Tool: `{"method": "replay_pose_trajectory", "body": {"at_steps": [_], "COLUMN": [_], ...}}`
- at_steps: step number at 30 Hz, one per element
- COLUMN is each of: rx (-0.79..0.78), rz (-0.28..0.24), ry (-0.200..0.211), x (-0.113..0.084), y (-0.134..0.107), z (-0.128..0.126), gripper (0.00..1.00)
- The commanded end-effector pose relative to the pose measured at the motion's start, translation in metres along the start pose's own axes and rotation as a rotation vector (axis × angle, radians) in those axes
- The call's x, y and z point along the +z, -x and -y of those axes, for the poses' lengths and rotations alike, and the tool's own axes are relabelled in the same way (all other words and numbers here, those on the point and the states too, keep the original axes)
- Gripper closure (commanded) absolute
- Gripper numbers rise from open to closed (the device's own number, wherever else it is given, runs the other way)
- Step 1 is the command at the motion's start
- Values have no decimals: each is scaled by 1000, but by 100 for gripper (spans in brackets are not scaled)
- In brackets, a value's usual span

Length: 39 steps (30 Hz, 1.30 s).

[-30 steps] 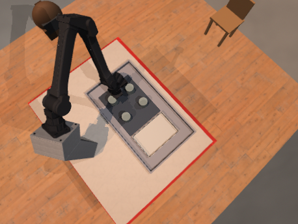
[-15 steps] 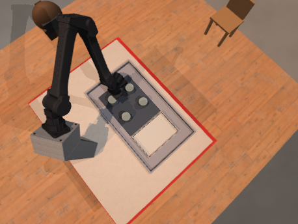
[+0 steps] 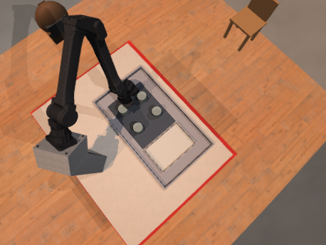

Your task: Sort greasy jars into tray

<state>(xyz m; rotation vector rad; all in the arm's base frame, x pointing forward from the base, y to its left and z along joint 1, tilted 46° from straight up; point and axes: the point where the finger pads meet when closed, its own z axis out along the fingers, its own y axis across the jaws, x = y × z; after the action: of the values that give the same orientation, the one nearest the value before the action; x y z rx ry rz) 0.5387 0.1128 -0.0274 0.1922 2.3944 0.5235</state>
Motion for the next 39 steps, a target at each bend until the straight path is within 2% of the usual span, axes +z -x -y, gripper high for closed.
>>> {"method": "replay_pose_trajectory", "body": {"at_steps": [1,39], "rx": [6,6], "rz": [-3,-3], "ry": [1,1], "x": [-2,-2], "y": [-8,-13], "z": [-2,-2], "gripper": [100,100]}}
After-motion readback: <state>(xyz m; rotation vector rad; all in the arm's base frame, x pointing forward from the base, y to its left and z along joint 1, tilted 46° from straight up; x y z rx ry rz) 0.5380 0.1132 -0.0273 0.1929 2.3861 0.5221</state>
